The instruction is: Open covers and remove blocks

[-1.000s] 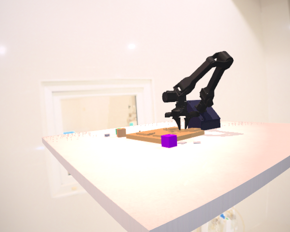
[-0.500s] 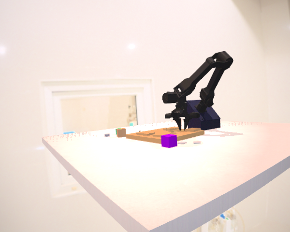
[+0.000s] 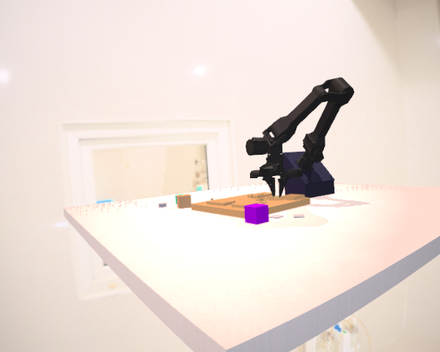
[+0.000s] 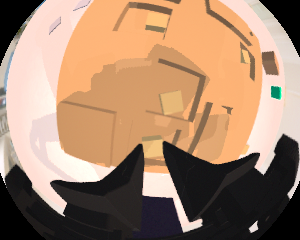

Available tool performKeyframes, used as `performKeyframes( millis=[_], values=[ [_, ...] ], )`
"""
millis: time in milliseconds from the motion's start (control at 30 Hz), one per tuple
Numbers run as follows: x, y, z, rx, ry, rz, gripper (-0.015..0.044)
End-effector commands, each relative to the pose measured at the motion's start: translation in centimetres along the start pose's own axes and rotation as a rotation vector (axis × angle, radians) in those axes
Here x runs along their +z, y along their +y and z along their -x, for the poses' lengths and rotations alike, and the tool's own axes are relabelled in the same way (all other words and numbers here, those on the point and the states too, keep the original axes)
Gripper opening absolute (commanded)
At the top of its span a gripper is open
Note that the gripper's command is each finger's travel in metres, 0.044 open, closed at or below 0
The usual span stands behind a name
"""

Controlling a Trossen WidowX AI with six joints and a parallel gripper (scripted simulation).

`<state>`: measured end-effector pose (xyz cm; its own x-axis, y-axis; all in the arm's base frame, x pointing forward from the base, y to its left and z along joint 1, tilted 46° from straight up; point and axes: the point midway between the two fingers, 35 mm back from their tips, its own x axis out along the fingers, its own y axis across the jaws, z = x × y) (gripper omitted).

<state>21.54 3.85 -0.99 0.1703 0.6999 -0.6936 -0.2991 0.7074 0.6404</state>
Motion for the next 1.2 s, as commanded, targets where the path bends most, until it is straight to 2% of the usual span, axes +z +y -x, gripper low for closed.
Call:
performKeyframes(
  millis=[0,1167],
  values=[
    [0.1,-0.1,0.5,-0.005,-0.001,0.006,0.008],
    [0.1,-0.3,5.8,-0.005,0.0,0.001,0.008]
  ],
)
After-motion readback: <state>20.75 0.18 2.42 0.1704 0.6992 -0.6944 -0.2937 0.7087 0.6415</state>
